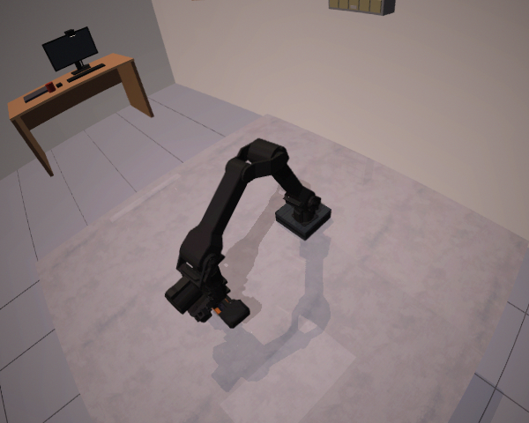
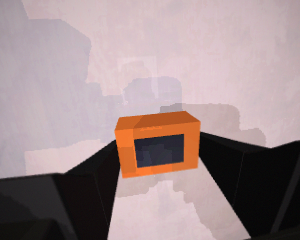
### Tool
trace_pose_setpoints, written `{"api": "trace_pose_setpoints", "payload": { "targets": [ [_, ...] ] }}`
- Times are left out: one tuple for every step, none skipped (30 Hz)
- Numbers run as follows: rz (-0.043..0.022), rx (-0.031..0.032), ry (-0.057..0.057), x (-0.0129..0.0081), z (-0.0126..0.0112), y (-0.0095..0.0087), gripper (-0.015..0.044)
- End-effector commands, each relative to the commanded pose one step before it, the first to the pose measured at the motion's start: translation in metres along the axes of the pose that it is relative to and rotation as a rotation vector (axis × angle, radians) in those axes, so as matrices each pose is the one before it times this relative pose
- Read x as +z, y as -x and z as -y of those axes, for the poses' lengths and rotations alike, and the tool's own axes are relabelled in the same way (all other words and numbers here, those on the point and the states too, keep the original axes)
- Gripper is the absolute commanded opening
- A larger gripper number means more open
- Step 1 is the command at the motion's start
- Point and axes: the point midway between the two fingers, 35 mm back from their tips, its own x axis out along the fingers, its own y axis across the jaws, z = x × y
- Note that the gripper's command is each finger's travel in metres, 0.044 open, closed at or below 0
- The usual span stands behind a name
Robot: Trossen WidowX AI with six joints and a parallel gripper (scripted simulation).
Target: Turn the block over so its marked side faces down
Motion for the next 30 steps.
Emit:
{"api": "trace_pose_setpoints", "payload": {
  "targets": [
    [0.06209, -0.00390, 0.0029, 0.00058, 0.00012, 0.00062, 0.0000],
    [0.01462, -0.00031, 0.0001, 0.00017, -0.00002, -0.00058, 0.0000],
    [0.01459, -0.00021, 0.0005, 0.00013, -0.00008, -0.00055, 0.0000],
    [0.01460, -0.00019, 0.0004, 0.00010, -0.00008, -0.00052, 0.0000],
    [0.01460, -0.00017, 0.0004, 0.00006, -0.00007, -0.00048, 0.0000],
    [0.01460, -0.00015, 0.0004, 0.00003, -0.00007, -0.00044, 0.0000],
    [0.01459, -0.00013, 0.0003, 0.00000, -0.00007, -0.00041, 0.0000],
    [0.01459, -0.00011, 0.0003, -0.00003, -0.00006, -0.00037, 0.0000],
    [0.01459, -0.00009, 0.0002, -0.00006, -0.00006, -0.00033, 0.0000],
    [0.01458, -0.00007, 0.0002, -0.00009, -0.00005, -0.00029, 0.0000],
    [0.01458, -0.00006, 0.0002, -0.00012, -0.00005, -0.00025, 0.0000],
    [0.01458, -0.00004, 0.0001, -0.00015, -0.00004, -0.00020, 0.0000],
    [0.01456, -0.00002, 0.0001, -0.00018, -0.00004, -0.00016, 0.0000],
    [0.01457, 0.00000, 0.0000, -0.00020, -0.00003, -0.00012, 0.0000],
    [0.01456, 0.00002, 0.0000, -0.00023, -0.00002, -0.00008, 0.0000],
    [0.01456, 0.00004, 0.0000, -0.00026, -0.00002, -0.00003, 0.0000],
    [0.01456, 0.00006, -0.0001, -0.00028, -0.00001, 0.00002, 0.0000],
    [0.01455, 0.00008, -0.0001, -0.00030, 0.00000, 0.00006, 0.0000],
    [0.01455, 0.00010, -0.0002, -0.00033, 0.00000, 0.00011, 0.0000],
    [0.01454, 0.00012, -0.0002, -0.00035, 0.00001, 0.00016, 0.0000],
    [0.01454, 0.00014, -0.0003, -0.00037, 0.00002, 0.00020, 0.0000],
    [0.01453, 0.00015, -0.0003, -0.00039, 0.00002, 0.00025, 0.0000],
    [0.01452, 0.00018, -0.0004, -0.00041, 0.00003, 0.00030, 0.0000],
    [0.01453, 0.00020, -0.0004, -0.00043, 0.00004, 0.00035, 0.0000],
    [0.01452, 0.00021, -0.0004, -0.00044, 0.00005, 0.00040, 0.0000],
    [0.01451, 0.00023, -0.0005, -0.00046, 0.00006, 0.00045, 0.0000],
    [0.01450, 0.00024, -0.0005, -0.00048, 0.00006, 0.00050, 0.0000],
    [0.01450, 0.00026, -0.0005, -0.00049, 0.00007, 0.00055, 0.0000],
    [0.01449, 0.00028, -0.0006, -0.00051, 0.00008, 0.00061, 0.0000],
    [0.01447, 0.00029, -0.0006, -0.00052, 0.00009, 0.00066, 0.0000]
  ]
}}
